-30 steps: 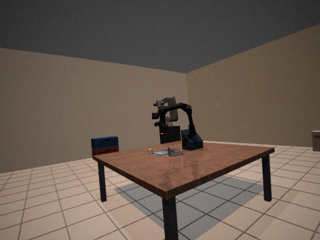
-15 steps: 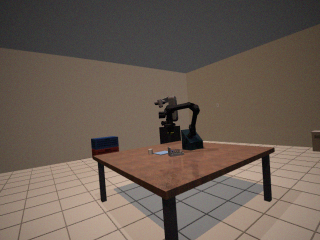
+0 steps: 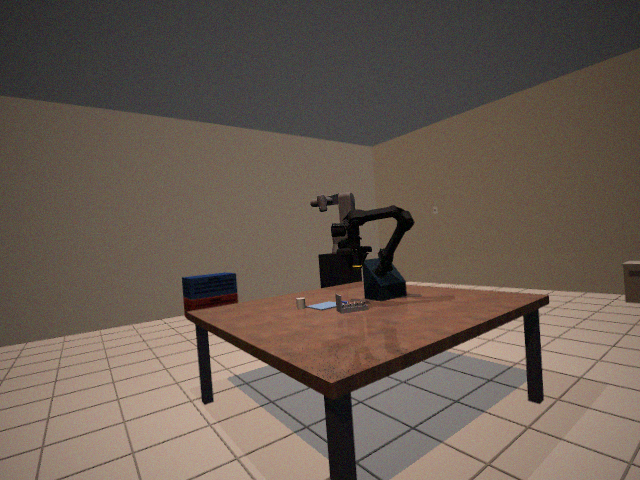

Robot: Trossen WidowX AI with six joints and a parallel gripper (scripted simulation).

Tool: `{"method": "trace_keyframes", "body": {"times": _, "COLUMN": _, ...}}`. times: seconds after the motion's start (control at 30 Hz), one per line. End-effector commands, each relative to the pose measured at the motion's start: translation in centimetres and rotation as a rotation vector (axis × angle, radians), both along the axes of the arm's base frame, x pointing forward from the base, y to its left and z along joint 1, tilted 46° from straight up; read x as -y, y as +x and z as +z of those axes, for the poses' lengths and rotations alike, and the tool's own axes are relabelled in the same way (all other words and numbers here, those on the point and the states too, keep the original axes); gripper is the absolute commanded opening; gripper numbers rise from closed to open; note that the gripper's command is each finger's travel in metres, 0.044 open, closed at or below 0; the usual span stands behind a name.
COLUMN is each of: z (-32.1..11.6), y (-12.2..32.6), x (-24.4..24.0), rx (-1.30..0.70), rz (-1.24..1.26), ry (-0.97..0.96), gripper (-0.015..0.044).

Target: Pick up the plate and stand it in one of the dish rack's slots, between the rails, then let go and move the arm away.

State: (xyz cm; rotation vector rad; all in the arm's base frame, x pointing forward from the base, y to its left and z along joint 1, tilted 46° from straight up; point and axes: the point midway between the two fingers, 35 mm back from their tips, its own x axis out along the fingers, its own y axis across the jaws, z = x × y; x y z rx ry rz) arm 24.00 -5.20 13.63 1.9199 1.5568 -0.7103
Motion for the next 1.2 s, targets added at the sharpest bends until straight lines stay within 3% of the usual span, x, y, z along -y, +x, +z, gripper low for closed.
{"method": "trace_keyframes", "body": {"times": 0.0, "z": 0.6, "y": -0.9, "x": -1.2, "rx": -0.076, "rz": -0.08, "ry": 0.027, "gripper": 0.0}}
{"method": "trace_keyframes", "body": {"times": 0.3, "z": 1.4, "y": -3.4, "x": -4.0, "rx": -0.288, "rz": -0.294, "ry": 0.088, "gripper": 0.0}}
{"method": "trace_keyframes", "body": {"times": 0.5, "z": 1.3, "y": -3.7, "x": -4.3, "rx": -0.307, "rz": -0.301, "ry": 0.08, "gripper": 0.0}}
{"method": "trace_keyframes", "body": {"times": 1.17, "z": -4.8, "y": -5.3, "x": -5.8, "rx": -0.352, "rz": -0.062, "ry": -0.334, "gripper": 0.0}}
